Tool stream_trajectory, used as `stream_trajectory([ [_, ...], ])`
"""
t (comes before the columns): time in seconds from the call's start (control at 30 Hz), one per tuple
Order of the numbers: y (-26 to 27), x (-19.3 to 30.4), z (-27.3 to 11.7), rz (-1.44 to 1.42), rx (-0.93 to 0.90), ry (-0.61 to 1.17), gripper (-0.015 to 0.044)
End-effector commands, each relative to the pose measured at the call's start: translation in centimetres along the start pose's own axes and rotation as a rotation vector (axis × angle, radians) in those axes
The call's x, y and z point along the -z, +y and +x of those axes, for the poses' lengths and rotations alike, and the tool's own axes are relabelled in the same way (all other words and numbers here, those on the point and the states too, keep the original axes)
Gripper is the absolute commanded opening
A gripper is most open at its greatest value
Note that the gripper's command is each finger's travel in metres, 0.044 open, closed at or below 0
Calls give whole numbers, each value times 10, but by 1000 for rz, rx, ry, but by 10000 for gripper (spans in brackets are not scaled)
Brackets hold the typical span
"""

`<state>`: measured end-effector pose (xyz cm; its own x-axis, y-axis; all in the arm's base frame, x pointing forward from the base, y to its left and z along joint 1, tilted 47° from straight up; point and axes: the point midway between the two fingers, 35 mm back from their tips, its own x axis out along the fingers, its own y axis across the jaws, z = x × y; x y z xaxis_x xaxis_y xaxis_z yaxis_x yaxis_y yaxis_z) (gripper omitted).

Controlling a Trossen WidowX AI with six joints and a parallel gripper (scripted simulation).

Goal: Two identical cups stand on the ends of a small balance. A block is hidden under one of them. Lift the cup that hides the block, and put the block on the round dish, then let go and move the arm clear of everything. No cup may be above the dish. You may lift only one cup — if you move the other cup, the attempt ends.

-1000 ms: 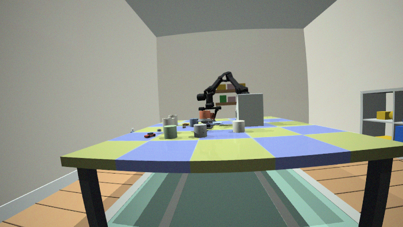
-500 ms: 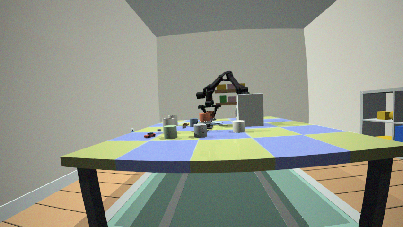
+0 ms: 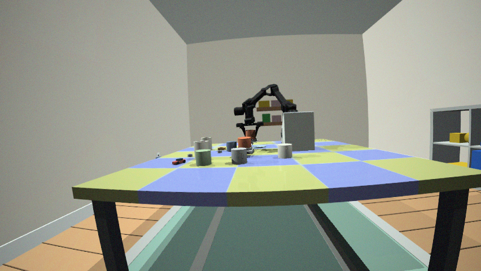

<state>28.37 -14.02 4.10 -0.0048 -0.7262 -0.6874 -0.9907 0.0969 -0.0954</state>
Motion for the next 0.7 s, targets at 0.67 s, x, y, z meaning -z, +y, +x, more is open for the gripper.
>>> stream_trajectory([
  [0.67, -4, -2, -34, 8, 15, -9, 0],
])
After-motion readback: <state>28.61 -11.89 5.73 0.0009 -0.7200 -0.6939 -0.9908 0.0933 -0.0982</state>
